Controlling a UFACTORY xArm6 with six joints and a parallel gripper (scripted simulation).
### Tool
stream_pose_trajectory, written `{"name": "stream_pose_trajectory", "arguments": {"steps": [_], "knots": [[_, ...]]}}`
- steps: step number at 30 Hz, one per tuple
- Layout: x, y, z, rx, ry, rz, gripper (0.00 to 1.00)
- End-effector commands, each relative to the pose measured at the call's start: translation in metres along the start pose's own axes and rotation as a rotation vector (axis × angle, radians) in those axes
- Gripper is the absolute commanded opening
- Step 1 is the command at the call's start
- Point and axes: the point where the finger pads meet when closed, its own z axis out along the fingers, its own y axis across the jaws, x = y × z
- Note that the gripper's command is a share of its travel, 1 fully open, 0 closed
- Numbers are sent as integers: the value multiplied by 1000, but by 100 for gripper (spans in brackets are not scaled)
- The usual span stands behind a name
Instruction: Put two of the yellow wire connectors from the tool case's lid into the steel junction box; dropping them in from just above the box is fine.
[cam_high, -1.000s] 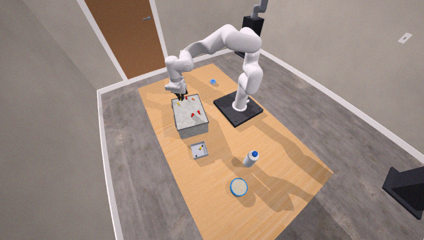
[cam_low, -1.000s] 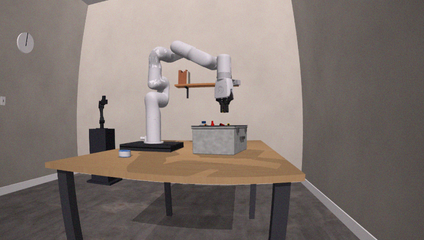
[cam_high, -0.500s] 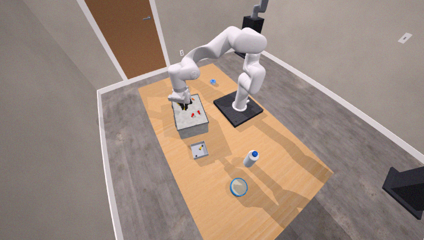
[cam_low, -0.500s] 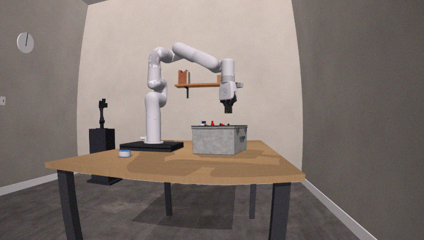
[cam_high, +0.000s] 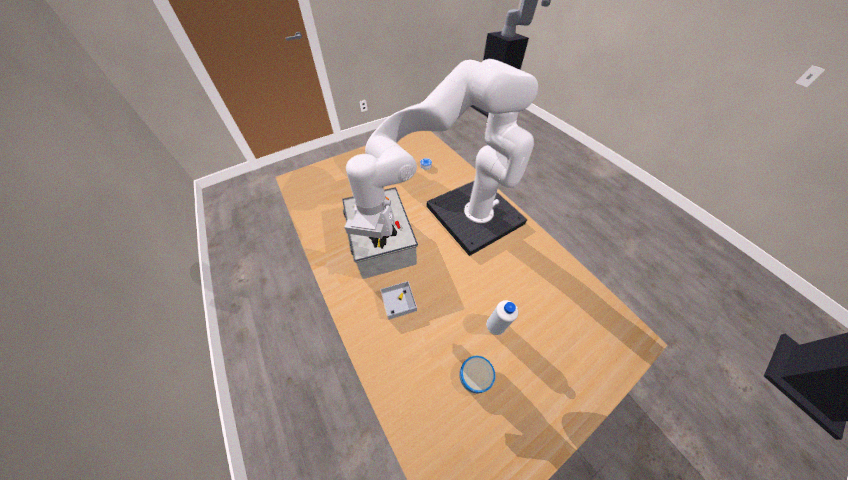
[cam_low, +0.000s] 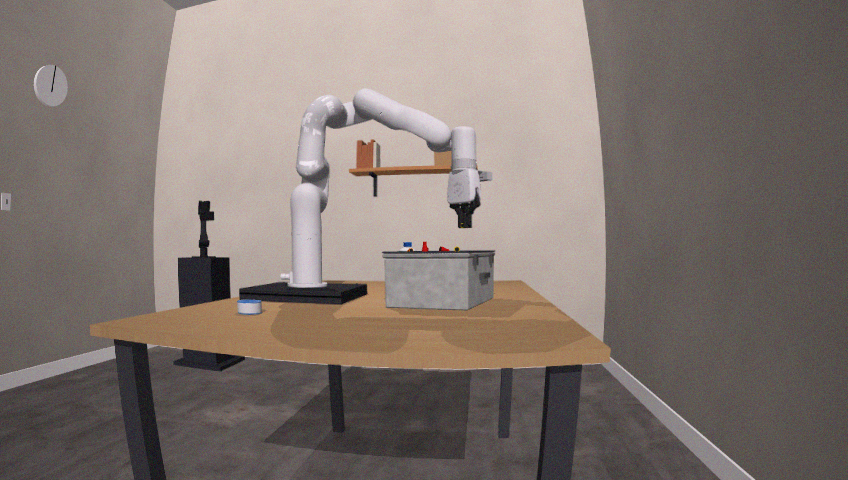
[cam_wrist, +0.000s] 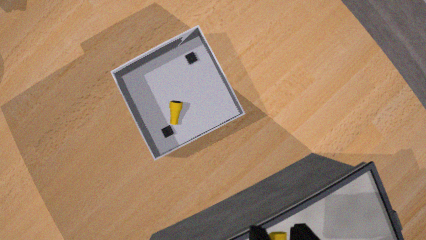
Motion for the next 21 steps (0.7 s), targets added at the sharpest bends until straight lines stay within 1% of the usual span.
{"name": "stream_pose_trajectory", "arguments": {"steps": [1, 6, 10, 12, 16, 21], "knots": [[35, -19, -2, -4, 0, 1, 3], [67, -38, -2, -4, 0, 1, 3], [87, -51, -1, -4, 0, 1, 3], [87, -51, -1, -4, 0, 1, 3], [100, -59, -1, -4, 0, 1, 3], [110, -64, -1, -4, 0, 1, 3]]}}
